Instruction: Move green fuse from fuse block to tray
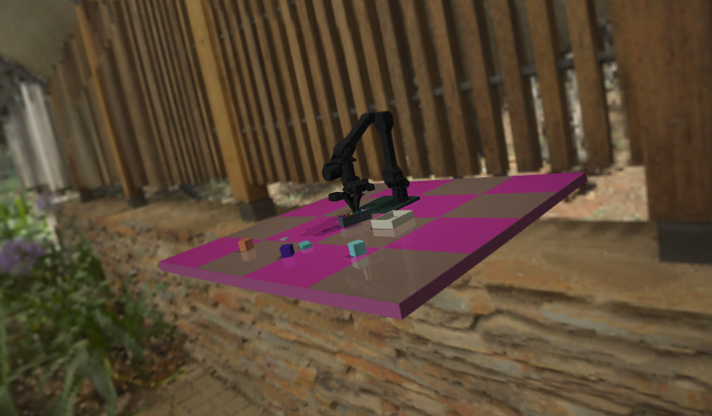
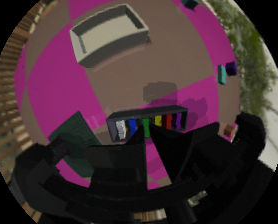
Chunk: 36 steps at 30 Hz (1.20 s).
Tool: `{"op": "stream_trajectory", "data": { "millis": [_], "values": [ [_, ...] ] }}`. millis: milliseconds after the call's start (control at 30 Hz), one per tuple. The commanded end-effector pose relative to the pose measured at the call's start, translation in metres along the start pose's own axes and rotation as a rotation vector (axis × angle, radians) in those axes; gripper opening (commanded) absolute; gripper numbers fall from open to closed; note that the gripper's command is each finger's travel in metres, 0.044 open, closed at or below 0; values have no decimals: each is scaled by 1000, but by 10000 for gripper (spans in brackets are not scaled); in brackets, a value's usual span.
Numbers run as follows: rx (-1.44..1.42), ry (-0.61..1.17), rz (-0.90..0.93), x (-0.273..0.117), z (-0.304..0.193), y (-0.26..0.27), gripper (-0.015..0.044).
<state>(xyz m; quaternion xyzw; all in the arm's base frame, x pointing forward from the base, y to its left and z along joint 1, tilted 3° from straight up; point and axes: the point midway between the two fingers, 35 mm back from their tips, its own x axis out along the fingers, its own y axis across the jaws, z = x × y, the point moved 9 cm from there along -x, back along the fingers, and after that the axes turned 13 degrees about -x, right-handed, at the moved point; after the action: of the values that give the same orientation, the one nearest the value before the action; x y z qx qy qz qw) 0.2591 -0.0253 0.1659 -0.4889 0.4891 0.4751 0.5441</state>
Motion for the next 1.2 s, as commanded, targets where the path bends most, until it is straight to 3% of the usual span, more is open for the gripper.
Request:
{"op": "stream_trajectory", "data": {
  "millis": [0, 1167],
  "values": [
    [0, 1, -1, -2, 0, 0, 0],
    [2, 2, 0, -19, 0, -1, 0]
  ]
}}
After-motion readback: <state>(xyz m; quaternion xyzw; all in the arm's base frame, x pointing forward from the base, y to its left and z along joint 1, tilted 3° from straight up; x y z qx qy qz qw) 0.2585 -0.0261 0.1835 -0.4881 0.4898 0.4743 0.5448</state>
